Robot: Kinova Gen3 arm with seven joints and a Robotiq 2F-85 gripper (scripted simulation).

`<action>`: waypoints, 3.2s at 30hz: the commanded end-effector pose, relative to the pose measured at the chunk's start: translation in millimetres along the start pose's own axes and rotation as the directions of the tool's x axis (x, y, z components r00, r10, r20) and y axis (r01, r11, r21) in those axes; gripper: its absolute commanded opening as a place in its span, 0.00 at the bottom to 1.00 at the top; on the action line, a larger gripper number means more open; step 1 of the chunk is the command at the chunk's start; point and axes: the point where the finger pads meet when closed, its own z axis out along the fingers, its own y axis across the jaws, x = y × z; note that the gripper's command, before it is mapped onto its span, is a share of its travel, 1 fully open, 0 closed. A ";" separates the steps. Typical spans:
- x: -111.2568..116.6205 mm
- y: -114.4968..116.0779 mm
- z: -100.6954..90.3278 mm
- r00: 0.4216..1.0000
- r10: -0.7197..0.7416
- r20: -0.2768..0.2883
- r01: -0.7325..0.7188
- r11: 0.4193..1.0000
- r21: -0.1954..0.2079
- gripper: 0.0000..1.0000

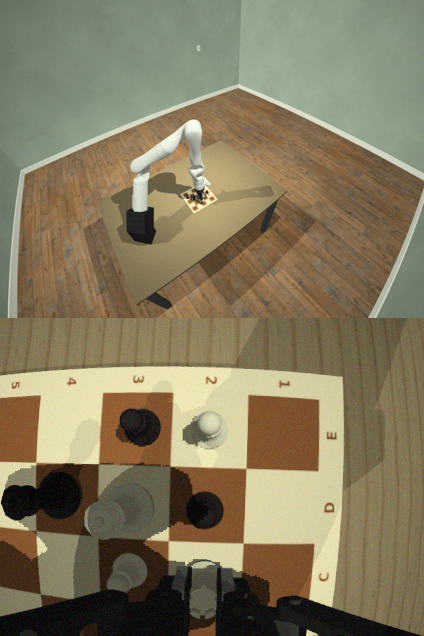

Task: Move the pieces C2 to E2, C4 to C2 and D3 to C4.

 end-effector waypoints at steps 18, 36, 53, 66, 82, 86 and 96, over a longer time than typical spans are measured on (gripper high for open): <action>0.2 0.3 -0.2 1.000 0.001 -0.001 -0.001 1.000 0.000 0.00; 0.2 0.3 0.8 1.000 0.001 -0.001 -0.001 1.000 0.000 0.00; 0.2 0.3 3.5 1.000 0.001 -0.001 -0.001 1.000 0.000 0.00; 0.2 0.3 3.5 1.000 0.001 -0.001 -0.001 1.000 0.000 0.00; 0.2 0.3 3.5 1.000 0.001 -0.001 -0.001 1.000 0.000 0.00; 0.2 0.3 3.5 1.000 0.001 -0.001 -0.001 1.000 0.000 0.00; 0.2 0.3 3.5 1.000 0.001 -0.001 -0.001 1.000 0.000 0.22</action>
